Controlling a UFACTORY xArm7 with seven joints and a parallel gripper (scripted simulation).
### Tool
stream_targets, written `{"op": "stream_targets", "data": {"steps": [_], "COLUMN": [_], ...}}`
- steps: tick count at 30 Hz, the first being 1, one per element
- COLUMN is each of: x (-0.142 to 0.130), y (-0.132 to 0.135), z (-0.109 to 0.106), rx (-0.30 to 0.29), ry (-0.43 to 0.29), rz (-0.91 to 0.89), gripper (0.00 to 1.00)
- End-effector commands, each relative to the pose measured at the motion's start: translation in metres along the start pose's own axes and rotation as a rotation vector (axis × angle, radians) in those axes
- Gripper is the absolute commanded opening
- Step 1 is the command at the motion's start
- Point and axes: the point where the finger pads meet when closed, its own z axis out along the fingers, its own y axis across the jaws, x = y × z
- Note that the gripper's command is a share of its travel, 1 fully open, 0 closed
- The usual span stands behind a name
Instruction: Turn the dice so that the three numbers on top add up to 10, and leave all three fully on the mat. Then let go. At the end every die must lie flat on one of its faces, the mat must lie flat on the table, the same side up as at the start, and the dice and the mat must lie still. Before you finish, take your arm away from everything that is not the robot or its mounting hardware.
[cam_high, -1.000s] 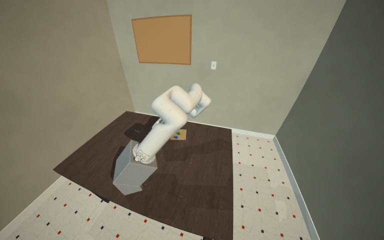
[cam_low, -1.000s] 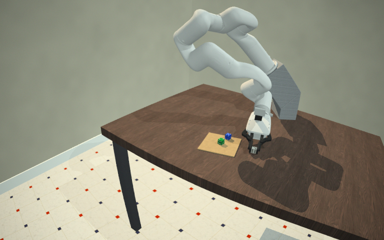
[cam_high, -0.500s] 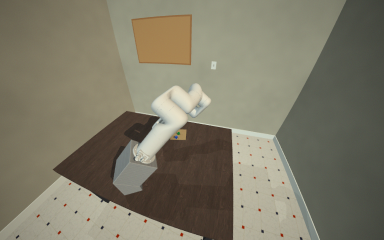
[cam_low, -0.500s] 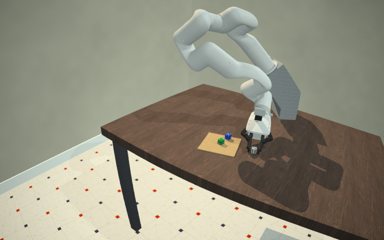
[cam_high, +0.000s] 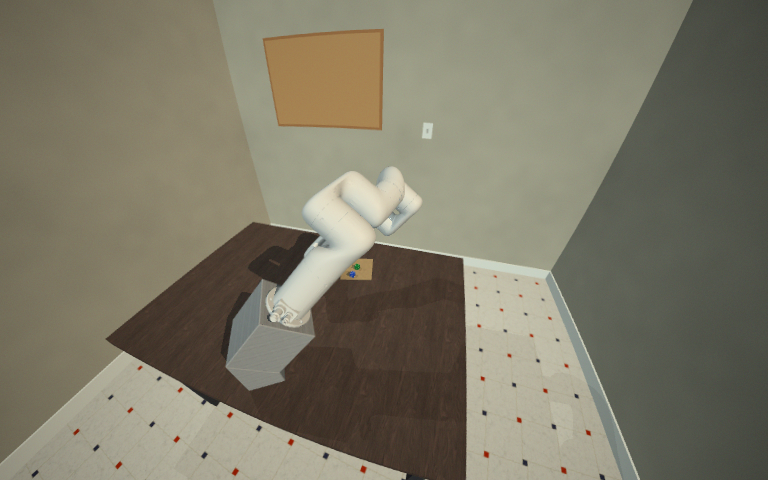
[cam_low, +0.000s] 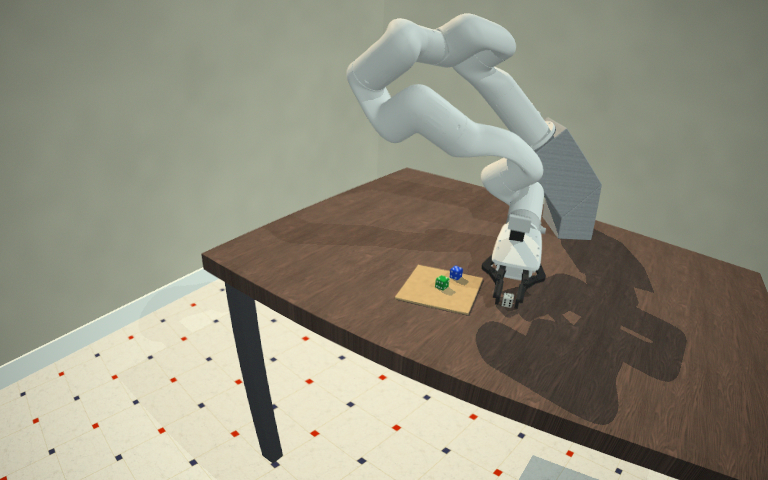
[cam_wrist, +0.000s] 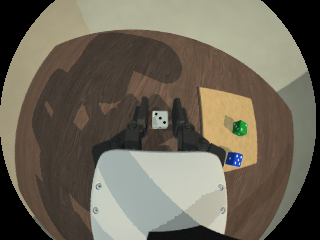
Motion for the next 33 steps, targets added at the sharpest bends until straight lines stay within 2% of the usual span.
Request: {"op": "stream_targets", "data": {"steps": [1,25,33], "x": [0.001,0.001,0.001], "y": [-0.001,-0.001,-0.001], "z": [0.000,-0.001,-0.021], "rx": [0.002,0.002,0.002], "ry": [0.002,0.002,0.002], "rz": [0.001,0.001,0.001], "gripper": [0.36,0.36,0.36]}}
